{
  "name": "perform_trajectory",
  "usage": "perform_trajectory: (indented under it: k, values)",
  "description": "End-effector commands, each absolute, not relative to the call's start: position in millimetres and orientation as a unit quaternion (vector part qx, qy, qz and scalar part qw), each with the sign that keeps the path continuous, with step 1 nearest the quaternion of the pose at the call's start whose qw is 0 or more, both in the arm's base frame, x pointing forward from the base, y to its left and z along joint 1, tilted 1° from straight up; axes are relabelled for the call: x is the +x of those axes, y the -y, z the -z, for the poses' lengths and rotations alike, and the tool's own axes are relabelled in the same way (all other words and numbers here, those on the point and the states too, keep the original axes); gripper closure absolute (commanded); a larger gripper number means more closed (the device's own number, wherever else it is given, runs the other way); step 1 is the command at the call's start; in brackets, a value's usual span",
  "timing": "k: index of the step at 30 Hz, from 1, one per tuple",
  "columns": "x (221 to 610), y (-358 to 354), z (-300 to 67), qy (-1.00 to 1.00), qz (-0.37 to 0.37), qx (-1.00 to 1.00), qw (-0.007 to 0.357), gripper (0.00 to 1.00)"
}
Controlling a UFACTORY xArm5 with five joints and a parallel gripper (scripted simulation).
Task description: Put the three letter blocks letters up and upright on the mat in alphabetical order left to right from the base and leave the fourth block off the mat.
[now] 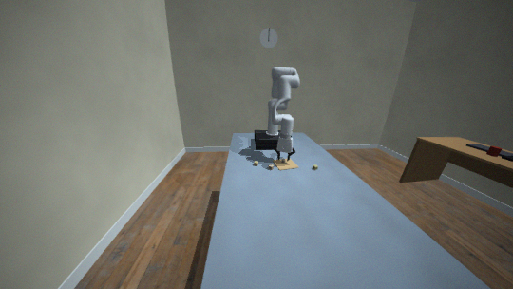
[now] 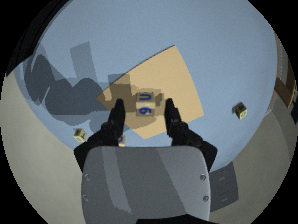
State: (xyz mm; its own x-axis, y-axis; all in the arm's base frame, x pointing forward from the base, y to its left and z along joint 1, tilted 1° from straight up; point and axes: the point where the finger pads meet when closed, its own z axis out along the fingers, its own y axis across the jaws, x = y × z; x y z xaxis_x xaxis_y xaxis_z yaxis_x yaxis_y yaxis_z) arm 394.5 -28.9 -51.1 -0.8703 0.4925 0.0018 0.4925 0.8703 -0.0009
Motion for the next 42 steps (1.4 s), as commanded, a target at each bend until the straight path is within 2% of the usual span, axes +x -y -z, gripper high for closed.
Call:
perform_trajectory:
  k: [1,42]
  values:
    - [395.8,28.9,57.0,0.967,0.000,-0.255,0.000,0.37]
    - [395.8,28.8,64.6,0.967,0.000,-0.255,0.000,0.37]
